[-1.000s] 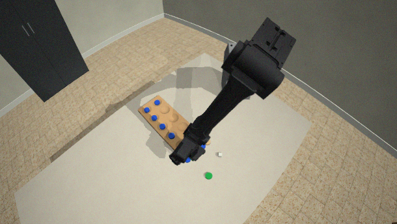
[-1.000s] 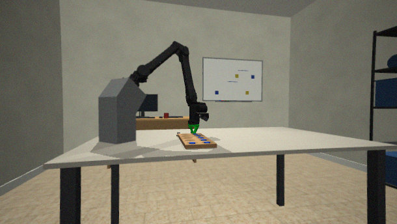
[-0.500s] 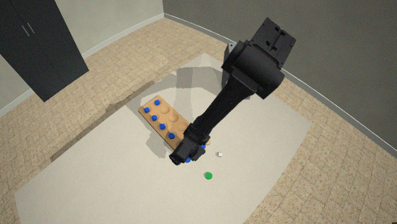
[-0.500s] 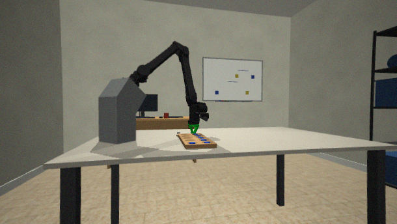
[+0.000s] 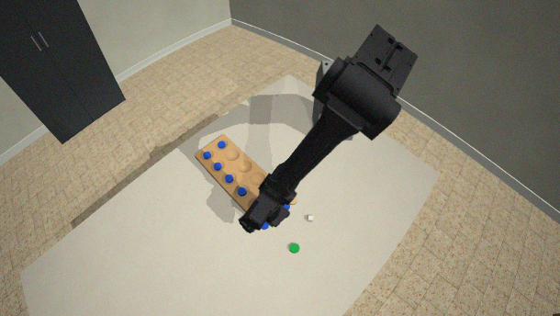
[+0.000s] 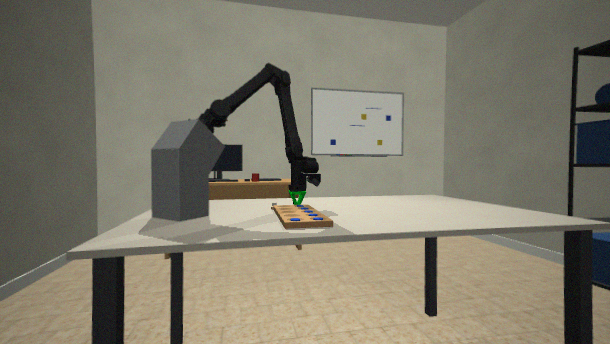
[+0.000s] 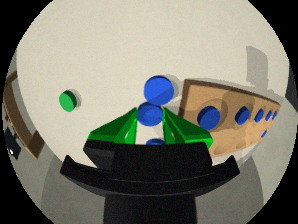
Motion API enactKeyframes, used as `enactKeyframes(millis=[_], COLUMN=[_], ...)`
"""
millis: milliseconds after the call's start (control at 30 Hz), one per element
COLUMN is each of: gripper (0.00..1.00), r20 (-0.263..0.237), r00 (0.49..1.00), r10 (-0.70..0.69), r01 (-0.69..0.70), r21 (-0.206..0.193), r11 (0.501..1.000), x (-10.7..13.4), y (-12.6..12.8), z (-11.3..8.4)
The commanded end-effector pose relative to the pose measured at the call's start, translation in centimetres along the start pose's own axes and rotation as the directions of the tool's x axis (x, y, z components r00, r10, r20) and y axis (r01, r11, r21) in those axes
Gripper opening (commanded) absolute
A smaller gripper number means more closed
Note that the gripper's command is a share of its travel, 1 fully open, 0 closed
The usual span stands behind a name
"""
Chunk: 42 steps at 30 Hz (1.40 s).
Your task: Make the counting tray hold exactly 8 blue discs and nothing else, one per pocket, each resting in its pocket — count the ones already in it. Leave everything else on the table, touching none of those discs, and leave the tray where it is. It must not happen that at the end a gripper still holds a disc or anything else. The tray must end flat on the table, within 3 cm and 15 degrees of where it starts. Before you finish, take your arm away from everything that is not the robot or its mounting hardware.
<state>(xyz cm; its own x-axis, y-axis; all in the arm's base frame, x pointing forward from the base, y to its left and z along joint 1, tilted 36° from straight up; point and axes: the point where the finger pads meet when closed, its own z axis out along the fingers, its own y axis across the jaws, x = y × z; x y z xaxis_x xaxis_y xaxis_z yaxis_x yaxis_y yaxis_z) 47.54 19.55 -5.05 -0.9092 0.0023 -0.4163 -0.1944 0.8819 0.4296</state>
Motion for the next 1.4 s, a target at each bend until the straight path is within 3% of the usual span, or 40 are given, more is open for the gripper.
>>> enactKeyframes(millis=[0,133,300,367,533,633,700,733,833,933,1033,1067,1100,1133,1167,1200,1267,1300,1367], gripper=[0.00,0.00,0.00,0.00,0.00,0.00,0.00,0.00,0.00,0.00,0.00,0.00,0.00,0.00,0.00,0.00,0.00,0.00,0.00], r20=[0.009,0.014,0.015,0.015,0.015,-0.023,-0.019,-0.003,-0.012,-0.012,-0.025,-0.025,-0.027,-0.027,-0.026,-0.026,-0.020,-0.020,-0.008], r00=[1.000,1.000,1.000,1.000,1.000,1.000,1.000,1.000,1.000,1.000,1.000,1.000,1.000,1.000,1.000,1.000,1.000,1.000,1.000], r10=[-0.013,-0.002,-0.003,-0.003,-0.003,0.001,0.011,0.001,-0.003,-0.003,-0.004,-0.004,-0.004,-0.004,-0.002,-0.002,0.000,0.000,0.003], r01=[0.013,0.002,0.003,0.003,0.003,-0.001,-0.011,-0.001,0.004,0.004,0.005,0.005,0.004,0.004,0.003,0.003,0.000,0.000,-0.003], r21=[-0.003,0.002,0.003,0.003,0.003,0.005,0.011,0.011,0.024,0.024,0.033,0.033,0.033,0.033,0.032,0.032,0.025,0.025,0.018], r11=[1.000,1.000,1.000,1.000,1.000,1.000,1.000,1.000,1.000,1.000,0.999,0.999,0.999,0.999,0.999,0.999,1.000,1.000,1.000], x=[-0.4,-0.6,-0.5,-0.5,-0.4,0.7,0.5,-0.7,-0.9,-0.9,0.1,0.1,0.7,0.7,1.5,1.5,3.3,3.3,5.1], y=[0.3,-0.3,-0.3,-0.3,-0.3,-0.4,-1.6,-2.1,-6.8,-6.8,-14.1,-14.2,-16.7,-16.9,-19.6,-19.6,-24.3,-24.3,-28.0], z=[-1.3,-3.8,-8.5,-8.5,-11.0,-9.8,-10.0,-10.1,-9.9,-9.9,-10.0,-10.0,-10.2,-10.2,-10.4,-10.4,-10.8,-10.8,-11.3])
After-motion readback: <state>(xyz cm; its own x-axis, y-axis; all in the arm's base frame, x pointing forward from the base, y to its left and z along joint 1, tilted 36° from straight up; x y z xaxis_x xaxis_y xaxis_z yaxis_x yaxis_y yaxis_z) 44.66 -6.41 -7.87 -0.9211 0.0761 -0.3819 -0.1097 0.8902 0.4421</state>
